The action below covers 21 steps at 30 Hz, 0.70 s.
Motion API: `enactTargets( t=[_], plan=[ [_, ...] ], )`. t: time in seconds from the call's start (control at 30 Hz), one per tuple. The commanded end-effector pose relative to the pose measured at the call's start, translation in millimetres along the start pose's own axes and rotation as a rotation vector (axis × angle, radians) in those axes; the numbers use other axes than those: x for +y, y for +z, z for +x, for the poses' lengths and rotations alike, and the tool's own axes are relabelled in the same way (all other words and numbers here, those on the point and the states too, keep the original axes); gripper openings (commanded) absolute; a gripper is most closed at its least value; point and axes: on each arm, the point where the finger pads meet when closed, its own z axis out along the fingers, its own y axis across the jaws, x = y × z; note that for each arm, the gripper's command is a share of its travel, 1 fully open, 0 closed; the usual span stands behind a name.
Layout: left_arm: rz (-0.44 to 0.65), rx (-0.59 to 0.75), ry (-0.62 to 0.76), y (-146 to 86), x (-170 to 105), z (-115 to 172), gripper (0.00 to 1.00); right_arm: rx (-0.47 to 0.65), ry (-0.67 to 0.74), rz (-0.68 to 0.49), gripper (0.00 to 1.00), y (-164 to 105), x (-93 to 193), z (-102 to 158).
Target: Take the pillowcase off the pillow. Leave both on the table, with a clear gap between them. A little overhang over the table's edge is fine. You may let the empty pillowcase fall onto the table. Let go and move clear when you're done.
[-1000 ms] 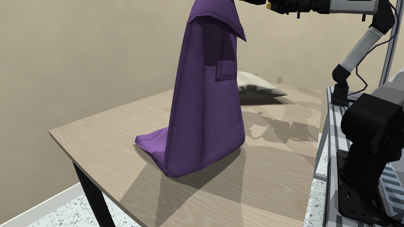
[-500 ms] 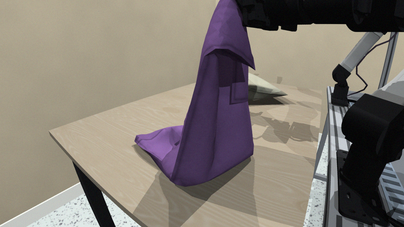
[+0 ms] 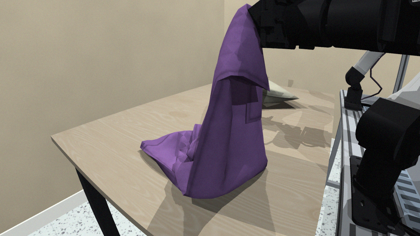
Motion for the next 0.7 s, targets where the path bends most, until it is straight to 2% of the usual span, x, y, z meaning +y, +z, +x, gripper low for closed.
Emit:
enactTargets(
  t=[0.0, 0.17, 0.37, 0.57, 0.67],
  plan=[
    [-0.03, 0.026, 0.01, -1, 8, 0, 0.0, 0.018, -0.01, -0.023, 0.03, 2, 6, 3],
    [-0.061, 0.117, 0.009, -3, 13, 21, 0.0, 0.018, -0.01, -0.023, 0.03, 2, 6, 3],
    [-0.076, 0.188, 0.01, -8, 14, 33, 0.0, 0.018, -0.01, -0.023, 0.03, 2, 6, 3],
    [-0.079, 0.241, 0.01, -12, 13, 42, 0.0, 0.018, -0.01, -0.023, 0.03, 2, 6, 3],
    [-0.064, 0.319, 0.003, -18, 6, 56, 0.0, 0.018, -0.01, -0.023, 0.03, 2, 6, 3]
  ],
)
